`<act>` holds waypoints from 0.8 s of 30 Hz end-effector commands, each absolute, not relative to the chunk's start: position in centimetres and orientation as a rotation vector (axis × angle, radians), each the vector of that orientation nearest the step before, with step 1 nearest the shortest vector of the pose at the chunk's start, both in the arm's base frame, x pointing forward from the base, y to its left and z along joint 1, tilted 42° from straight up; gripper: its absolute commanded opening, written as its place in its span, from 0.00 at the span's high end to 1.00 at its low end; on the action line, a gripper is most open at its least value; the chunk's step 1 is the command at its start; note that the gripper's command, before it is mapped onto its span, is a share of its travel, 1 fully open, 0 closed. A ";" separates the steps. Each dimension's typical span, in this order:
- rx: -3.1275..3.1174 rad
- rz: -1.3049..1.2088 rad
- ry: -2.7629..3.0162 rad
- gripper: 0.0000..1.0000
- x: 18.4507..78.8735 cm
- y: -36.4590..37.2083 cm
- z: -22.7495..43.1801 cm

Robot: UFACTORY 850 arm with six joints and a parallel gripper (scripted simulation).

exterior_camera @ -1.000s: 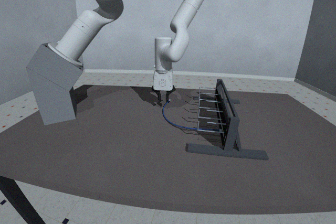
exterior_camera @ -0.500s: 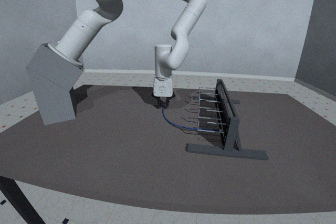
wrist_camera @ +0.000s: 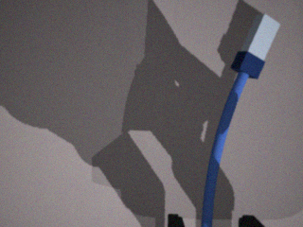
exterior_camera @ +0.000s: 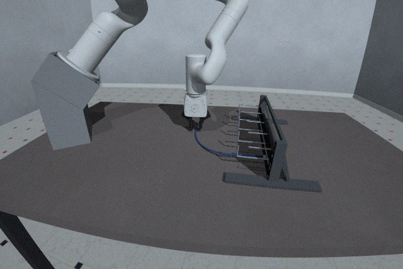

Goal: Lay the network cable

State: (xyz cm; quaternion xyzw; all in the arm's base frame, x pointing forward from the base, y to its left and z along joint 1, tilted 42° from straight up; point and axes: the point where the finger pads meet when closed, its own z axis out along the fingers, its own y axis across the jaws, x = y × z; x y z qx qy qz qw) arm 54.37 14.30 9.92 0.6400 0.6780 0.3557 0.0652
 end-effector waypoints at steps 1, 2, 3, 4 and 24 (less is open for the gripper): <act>1.931 1.074 2.045 0.65 54.4 14.3 10.0; 1.931 1.074 2.045 0.65 54.4 14.3 10.0; 1.931 1.074 2.045 0.65 54.4 14.3 10.0; 1.931 1.074 2.045 0.65 54.4 14.3 10.0; 1.931 1.074 2.045 0.65 54.5 14.4 9.8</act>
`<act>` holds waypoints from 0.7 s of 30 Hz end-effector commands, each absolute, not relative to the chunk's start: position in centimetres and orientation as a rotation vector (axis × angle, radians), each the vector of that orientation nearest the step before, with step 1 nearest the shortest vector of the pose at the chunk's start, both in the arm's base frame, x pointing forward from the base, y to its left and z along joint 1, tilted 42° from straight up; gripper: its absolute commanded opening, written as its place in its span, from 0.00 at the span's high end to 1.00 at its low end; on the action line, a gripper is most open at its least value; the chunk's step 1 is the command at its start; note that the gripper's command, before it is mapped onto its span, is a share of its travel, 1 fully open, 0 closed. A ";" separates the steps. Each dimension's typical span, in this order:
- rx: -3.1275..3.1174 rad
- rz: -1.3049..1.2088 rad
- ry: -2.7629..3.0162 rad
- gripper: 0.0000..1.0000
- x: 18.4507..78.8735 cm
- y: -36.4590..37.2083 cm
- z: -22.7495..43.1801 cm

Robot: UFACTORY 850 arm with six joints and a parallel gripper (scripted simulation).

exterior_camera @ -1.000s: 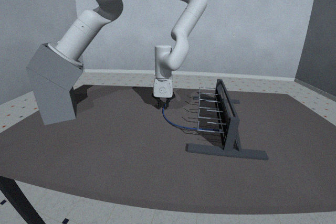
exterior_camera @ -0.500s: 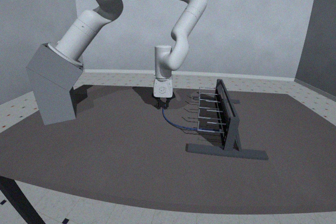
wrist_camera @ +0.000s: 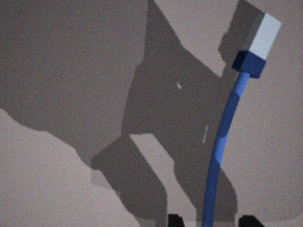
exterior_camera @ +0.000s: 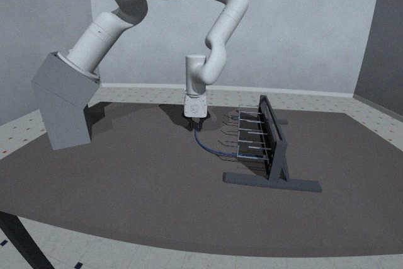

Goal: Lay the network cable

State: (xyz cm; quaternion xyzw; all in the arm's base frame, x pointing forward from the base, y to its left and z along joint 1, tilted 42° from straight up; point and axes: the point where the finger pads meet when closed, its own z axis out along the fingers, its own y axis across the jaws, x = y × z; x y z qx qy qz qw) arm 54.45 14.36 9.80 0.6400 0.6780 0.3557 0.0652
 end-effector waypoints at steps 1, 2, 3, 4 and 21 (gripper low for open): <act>1.931 1.074 2.045 0.65 54.5 14.4 9.8; 1.931 1.074 2.045 0.65 54.5 14.4 9.7; 1.931 1.074 2.045 0.65 54.6 14.4 9.7; 1.931 1.074 2.045 0.65 54.6 14.4 9.7; 1.931 1.074 2.045 0.65 54.8 14.6 9.4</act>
